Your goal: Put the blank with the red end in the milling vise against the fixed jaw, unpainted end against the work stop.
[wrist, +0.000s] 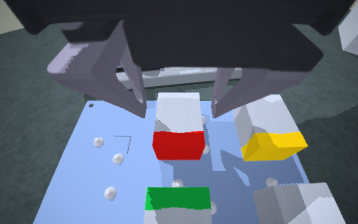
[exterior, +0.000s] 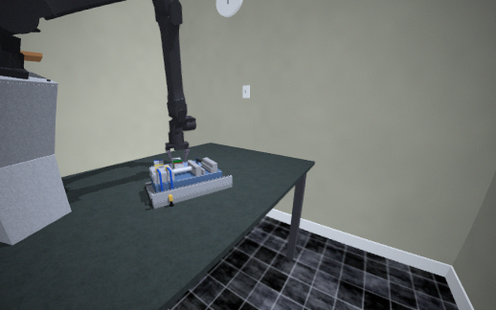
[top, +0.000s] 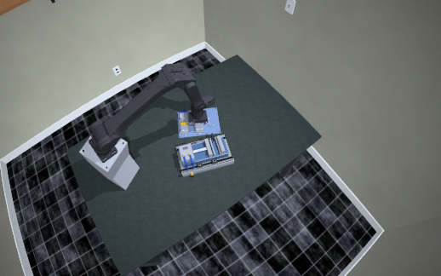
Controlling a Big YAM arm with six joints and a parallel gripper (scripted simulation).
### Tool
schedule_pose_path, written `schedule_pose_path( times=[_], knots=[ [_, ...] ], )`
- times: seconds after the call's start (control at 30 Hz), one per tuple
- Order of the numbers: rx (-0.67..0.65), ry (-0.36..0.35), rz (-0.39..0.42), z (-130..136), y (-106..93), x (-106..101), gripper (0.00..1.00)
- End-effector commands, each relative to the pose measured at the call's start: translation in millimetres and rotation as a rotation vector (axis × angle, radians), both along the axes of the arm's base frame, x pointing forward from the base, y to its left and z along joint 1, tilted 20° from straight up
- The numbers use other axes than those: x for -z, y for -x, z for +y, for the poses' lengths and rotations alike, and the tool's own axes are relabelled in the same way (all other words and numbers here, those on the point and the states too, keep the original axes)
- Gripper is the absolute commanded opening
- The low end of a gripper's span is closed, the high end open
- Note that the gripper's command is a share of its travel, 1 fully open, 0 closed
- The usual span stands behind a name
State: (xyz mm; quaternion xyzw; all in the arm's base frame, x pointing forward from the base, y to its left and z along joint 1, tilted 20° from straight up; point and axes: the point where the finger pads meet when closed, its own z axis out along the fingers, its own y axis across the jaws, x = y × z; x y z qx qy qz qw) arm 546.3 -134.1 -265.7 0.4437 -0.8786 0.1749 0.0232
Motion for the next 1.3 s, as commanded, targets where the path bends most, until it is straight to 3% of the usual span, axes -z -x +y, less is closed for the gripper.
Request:
schedule_pose_path(
  times=[0.0, 1.27],
  knots=[
    [-0.009, 0.001, -0.014, -0.5, -7.7, 1.6, 0.64],
    [-0.010, 0.000, -0.015, 1.3, -10.8, 1.1, 0.64]
  ],
)
